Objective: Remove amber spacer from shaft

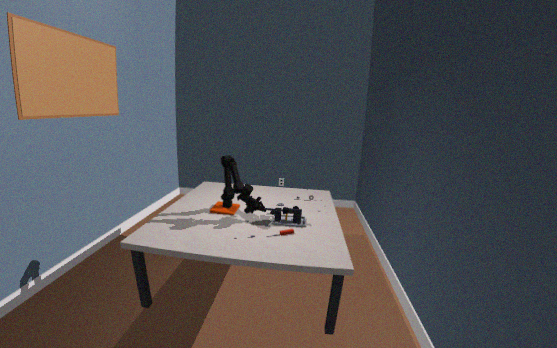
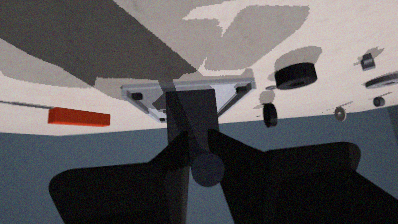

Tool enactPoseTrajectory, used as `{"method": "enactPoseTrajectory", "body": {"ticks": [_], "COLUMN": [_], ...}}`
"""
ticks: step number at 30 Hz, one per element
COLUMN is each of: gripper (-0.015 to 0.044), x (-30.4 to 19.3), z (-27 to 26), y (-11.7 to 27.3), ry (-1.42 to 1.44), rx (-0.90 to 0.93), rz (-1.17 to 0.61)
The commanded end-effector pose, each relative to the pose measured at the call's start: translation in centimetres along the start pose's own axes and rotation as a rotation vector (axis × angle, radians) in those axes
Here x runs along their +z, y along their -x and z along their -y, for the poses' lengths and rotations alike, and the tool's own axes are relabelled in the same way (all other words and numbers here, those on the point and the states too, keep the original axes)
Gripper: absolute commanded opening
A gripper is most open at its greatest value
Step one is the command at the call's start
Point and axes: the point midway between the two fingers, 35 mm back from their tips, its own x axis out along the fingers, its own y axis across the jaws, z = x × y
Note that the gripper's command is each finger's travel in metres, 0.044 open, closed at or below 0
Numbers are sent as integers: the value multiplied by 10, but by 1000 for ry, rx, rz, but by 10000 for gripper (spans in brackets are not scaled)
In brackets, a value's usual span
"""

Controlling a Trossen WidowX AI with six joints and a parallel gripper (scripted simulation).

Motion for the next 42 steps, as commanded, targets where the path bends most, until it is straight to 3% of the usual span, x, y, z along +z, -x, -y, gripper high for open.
{"method": "enactPoseTrajectory", "body": {"ticks": [1,42], "gripper": [0,0], "x": [-1,-6], "z": [0,0], "y": [-2,-12], "ry": [-4,-5], "rx": [-3,-3], "rz": [0,-1]}}
